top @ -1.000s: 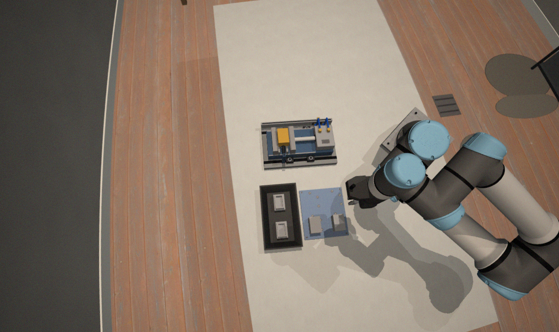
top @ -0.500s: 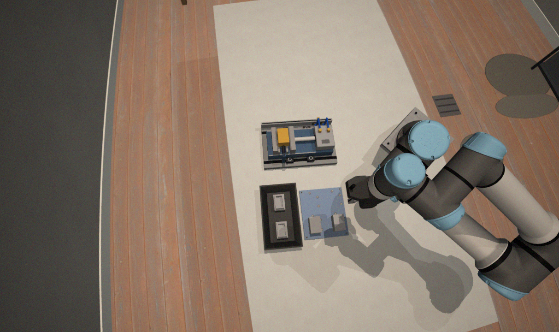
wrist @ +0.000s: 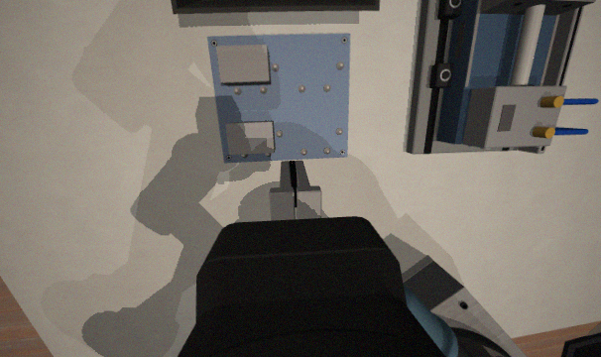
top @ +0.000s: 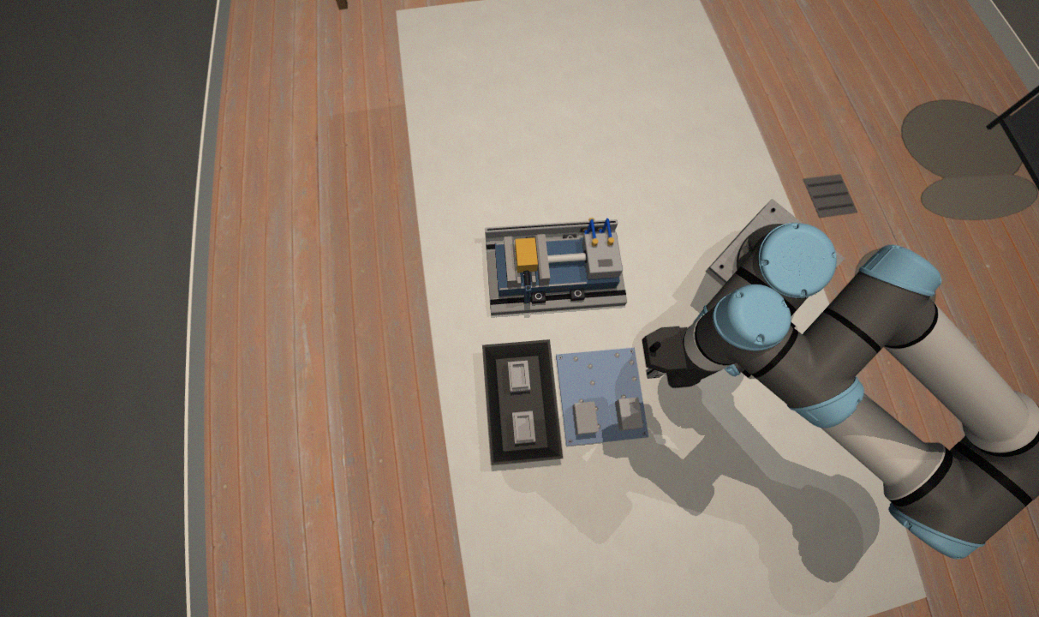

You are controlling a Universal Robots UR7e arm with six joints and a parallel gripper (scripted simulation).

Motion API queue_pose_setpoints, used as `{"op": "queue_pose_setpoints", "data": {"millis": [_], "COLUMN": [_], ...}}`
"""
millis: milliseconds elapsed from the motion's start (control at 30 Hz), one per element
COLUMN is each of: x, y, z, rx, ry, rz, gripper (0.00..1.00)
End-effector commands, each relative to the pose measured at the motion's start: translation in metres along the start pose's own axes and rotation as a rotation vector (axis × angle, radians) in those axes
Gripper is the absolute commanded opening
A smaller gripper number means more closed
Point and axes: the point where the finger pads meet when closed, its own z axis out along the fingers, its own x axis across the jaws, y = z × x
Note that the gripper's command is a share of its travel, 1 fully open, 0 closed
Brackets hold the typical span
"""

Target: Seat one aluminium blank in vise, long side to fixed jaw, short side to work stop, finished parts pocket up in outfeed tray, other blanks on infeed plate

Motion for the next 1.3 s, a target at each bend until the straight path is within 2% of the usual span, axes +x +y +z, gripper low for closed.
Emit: {"op": "queue_pose_setpoints", "data": {"millis": [0,667,1267], "x": [0.000,-0.001,-0.002], "y": [0.000,0.000,0.001], "z": [0.001,0.012,0.041], "rx": [0.000,0.000,0.000], "ry": [0.000,0.000,0.000], "rz": [0.000,0.000,0.000], "gripper": [0.00,0.00,0.00]}}
